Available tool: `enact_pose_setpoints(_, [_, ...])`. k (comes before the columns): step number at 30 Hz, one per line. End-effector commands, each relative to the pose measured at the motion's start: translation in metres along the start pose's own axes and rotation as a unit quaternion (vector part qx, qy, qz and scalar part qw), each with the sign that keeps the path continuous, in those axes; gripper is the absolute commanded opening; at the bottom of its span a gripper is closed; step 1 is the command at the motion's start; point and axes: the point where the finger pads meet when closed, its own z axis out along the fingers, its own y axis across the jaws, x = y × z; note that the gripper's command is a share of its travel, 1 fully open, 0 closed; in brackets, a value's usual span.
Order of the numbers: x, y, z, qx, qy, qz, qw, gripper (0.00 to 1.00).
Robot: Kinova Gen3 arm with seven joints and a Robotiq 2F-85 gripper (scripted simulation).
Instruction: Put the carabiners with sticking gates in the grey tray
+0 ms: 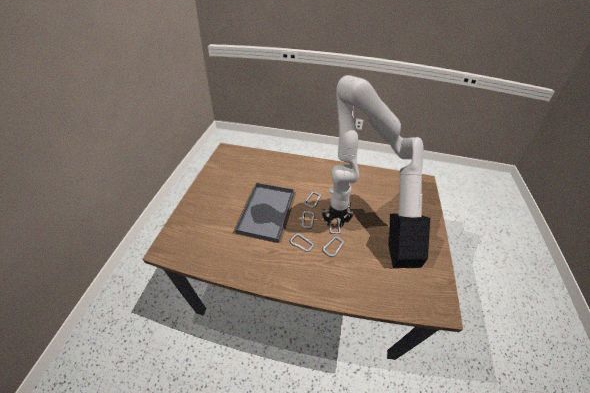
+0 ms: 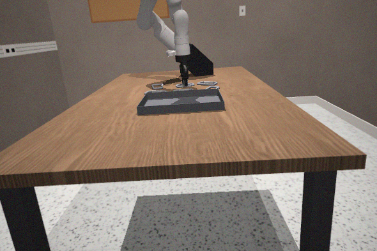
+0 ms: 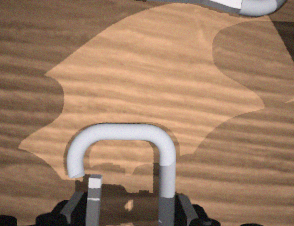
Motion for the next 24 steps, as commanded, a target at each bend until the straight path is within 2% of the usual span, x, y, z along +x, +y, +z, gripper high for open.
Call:
enact_pose_setpoints(1, [-0.0003,-0.0004,-0.0004,0.001,0.0,0.0,1.0,0.55])
enact_pose_setpoints(24, [-0.0003,-0.0003,-0.0004,0.001,0.0,0.0,1.0,0.53])
